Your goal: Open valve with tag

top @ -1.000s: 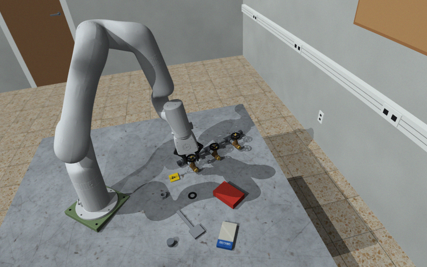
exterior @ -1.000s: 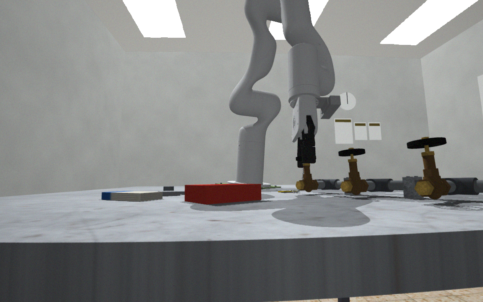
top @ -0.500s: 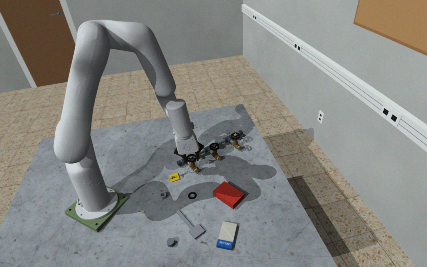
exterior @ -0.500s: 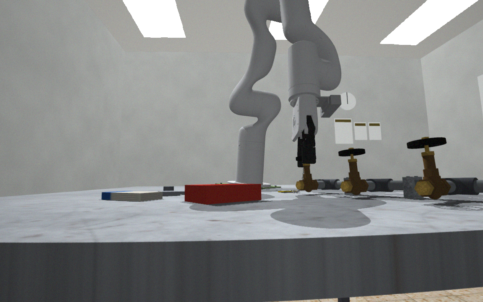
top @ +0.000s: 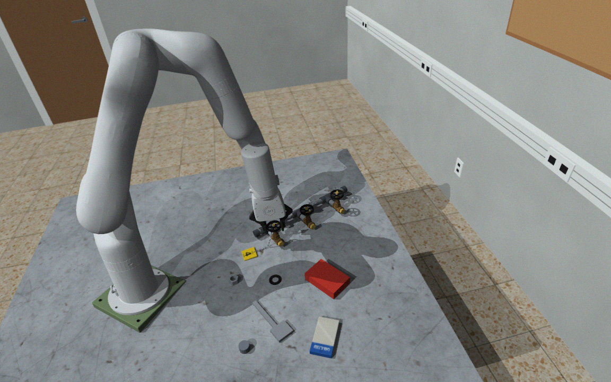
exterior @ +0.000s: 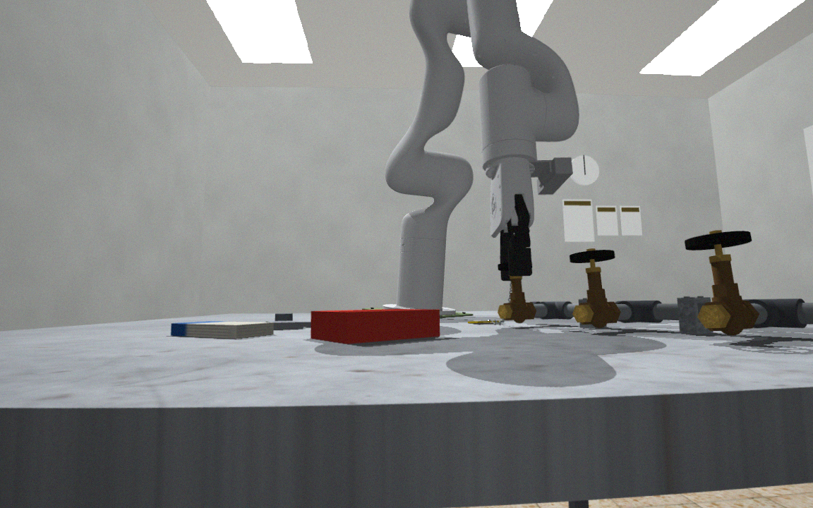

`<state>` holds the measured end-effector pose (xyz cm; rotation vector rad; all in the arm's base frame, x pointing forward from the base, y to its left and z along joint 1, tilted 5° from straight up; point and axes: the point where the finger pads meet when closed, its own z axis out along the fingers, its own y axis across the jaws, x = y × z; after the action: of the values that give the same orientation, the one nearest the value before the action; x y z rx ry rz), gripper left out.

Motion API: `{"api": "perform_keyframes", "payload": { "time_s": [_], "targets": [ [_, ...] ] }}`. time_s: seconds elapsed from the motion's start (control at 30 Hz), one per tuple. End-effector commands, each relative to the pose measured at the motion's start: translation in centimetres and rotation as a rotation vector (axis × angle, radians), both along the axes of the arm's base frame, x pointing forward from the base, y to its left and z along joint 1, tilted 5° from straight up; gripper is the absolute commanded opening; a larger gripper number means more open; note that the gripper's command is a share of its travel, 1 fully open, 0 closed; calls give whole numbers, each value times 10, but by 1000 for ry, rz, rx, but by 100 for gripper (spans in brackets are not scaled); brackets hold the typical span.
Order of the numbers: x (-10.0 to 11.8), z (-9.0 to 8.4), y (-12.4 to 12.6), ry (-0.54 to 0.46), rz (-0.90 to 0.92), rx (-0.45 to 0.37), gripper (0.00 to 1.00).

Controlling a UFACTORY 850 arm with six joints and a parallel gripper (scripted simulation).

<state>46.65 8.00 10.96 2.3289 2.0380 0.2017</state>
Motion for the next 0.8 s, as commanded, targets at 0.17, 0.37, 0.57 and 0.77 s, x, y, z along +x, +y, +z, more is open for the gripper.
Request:
{"api": "perform_keyframes", "payload": {
  "time_s": [0.17, 0.37, 0.57, 0.77],
  "targets": [
    [1, 1, 0, 2, 7, 35, 0],
    [1, 1, 0, 2, 7, 35, 0],
    [1, 1, 0, 2, 7, 35, 100],
    [1, 1, 0, 2, 7, 35, 100]
  ]
}}
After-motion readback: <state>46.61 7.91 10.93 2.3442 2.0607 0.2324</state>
